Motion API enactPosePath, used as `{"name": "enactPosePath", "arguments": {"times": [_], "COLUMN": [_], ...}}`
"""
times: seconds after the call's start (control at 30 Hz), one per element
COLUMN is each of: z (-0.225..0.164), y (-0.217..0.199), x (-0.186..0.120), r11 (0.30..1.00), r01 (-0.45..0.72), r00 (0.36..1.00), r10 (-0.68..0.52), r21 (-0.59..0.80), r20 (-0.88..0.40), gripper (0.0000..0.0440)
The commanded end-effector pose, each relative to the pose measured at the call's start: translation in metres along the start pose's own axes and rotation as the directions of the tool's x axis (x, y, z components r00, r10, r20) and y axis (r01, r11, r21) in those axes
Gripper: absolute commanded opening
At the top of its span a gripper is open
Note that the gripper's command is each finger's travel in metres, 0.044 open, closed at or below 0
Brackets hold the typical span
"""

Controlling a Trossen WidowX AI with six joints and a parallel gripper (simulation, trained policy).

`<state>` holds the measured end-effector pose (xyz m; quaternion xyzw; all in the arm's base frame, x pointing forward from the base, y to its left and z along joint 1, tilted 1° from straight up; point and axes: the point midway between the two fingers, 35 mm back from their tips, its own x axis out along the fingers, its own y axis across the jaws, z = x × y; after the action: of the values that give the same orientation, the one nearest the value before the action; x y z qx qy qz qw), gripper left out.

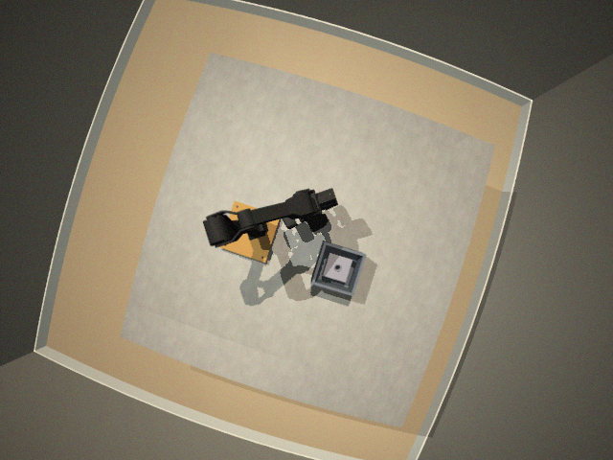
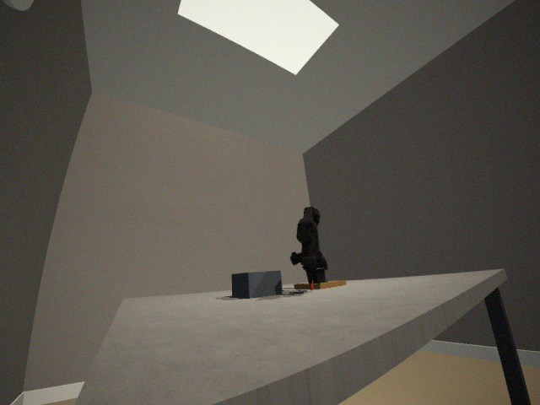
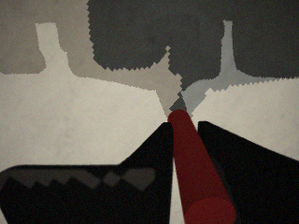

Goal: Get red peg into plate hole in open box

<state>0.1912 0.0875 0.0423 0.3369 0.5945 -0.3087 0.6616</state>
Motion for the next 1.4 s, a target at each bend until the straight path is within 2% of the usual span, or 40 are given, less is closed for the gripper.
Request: {"name": "enactPosePath", "arguments": {"times": [0.0,0.3,0.67,1.0,1.37], "z": [0.009,0.035,0.076,0.120,0.163], "y": [0.003,0.009,0.017,0.015,0.008], "x": [-0.011,-0.044,-0.083,-0.093,-0.091], "r11": [0.999,0.995,0.994,0.998,0.999], "r01": [-0.019,-0.039,-0.050,-0.046,-0.044], "r00": [0.999,0.990,0.972,0.962,0.953], "r10": [0.020,0.051,0.072,0.057,0.035], "r21": [-0.028,-0.090,-0.101,-0.046,0.021], "r20": [0.038,0.131,0.222,0.268,0.302], "gripper": [0.0000,0.0000,0.0000,0.0000,0.0000]}}
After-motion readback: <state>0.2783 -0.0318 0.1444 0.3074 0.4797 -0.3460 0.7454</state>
